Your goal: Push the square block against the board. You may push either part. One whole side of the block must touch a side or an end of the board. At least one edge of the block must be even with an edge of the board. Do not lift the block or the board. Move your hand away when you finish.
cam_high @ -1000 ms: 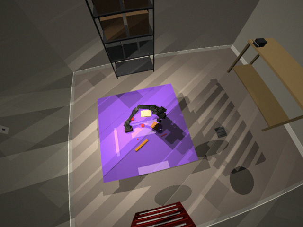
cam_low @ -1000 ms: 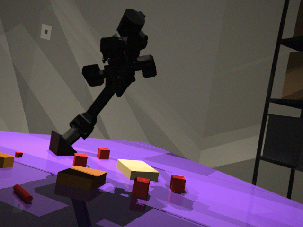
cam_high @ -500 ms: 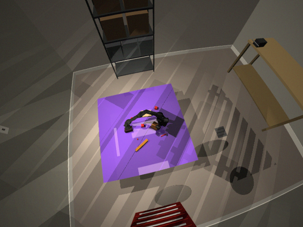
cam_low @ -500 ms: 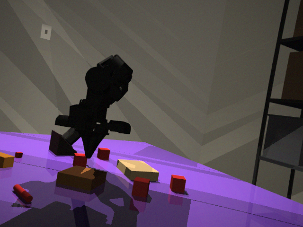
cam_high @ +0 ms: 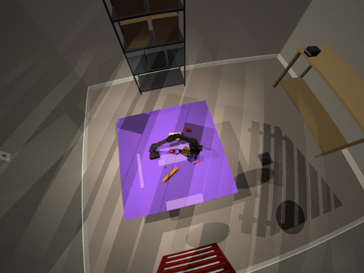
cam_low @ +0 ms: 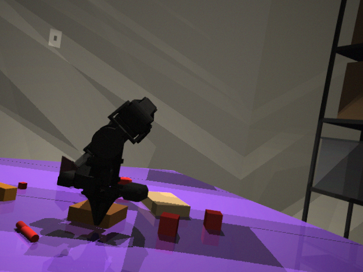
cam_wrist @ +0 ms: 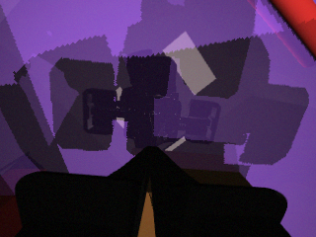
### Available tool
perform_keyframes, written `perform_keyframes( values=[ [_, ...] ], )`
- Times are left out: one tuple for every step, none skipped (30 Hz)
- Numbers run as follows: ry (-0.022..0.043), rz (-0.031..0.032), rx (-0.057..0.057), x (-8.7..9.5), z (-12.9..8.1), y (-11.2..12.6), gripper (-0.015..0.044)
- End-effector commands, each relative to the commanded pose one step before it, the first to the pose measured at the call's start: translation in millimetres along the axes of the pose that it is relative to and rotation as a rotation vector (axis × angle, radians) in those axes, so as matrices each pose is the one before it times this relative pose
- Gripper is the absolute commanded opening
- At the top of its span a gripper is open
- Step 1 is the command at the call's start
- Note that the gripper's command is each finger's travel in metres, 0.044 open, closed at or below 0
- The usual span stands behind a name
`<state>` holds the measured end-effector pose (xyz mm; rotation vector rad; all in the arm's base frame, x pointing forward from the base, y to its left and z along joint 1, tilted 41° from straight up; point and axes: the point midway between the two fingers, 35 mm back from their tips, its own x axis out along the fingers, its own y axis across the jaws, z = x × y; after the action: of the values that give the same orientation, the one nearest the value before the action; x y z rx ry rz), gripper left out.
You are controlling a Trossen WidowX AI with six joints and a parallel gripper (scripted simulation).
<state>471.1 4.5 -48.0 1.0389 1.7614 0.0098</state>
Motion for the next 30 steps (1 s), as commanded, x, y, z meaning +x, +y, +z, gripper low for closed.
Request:
perform_keyframes(
  values=[
    [0.00268,0.00303,-0.0037,4.64,1.06,-1.9,0.0],
    [0.00001,0.0,0.0,-0.01,-0.17,0.05,0.0],
    [0.00001,0.0,0.0,-0.02,-0.26,0.08,0.0],
    [0.00001,0.0,0.0,-0.03,-0.34,0.1,0.0],
    [0.00002,-0.00001,0.0,-0.03,-0.43,0.13,0.0],
    [0.00002,-0.00001,0.0,-0.04,-0.5,0.15,0.0],
    [0.00002,-0.00001,0.0,-0.04,-0.52,0.15,0.0],
    [0.00002,-0.00001,0.0,-0.04,-0.52,0.15,0.0],
    [0.00002,-0.00001,0.0,-0.04,-0.53,0.15,0.0],
    [0.00002,-0.00001,0.0,-0.04,-0.53,0.15,0.0],
    [0.00002,-0.00001,0.0,-0.03,-0.53,0.14,0.0],
    [0.00002,-0.00001,0.0,-0.03,-0.53,0.14,0.0],
    [0.00002,-0.00001,0.0,-0.03,-0.53,0.14,0.0],
    [0.00002,-0.00001,0.0,-0.03,-0.53,0.14,0.0],
    [0.00002,-0.00001,0.0,-0.03,-0.54,0.14,0.0],
    [0.00002,-0.00001,0.0,-0.03,-0.54,0.13,0.0],
    [0.00002,-0.00001,0.0,-0.03,-0.54,0.13,0.0],
    [0.00002,-0.00001,0.0,-0.03,-0.54,0.13,0.0],
    [0.00002,-0.00001,0.0,-0.03,-0.54,0.13,0.0],
    [0.00002,-0.00001,0.0,-0.03,-0.55,0.13,0.0],
    [0.00002,-0.00001,0.0,-0.03,-0.55,0.13,0.0],
    [0.00002,-0.00001,0.0,-0.03,-0.55,0.12,0.0],
    [0.00002,-0.00001,0.0,-0.03,-0.55,0.12,0.0],
    [0.00002,-0.00001,0.0,-0.03,-0.55,0.12,0.0],
    [0.00002,-0.00001,0.0,-0.02,-0.56,0.12,0.0],
    [0.00002,-0.00001,0.0,-0.02,-0.56,0.12,0.0],
    [0.00002,-0.00001,0.0,-0.02,-0.56,0.12,0.0],
    [0.00002,-0.00001,0.0,-0.02,-0.56,0.12,0.0],
    [0.00002,-0.00001,0.0,-0.02,-0.56,0.12,0.0],
    [0.00002,-0.00001,0.0,-0.02,-0.56,0.11,0.0]
  ],
)
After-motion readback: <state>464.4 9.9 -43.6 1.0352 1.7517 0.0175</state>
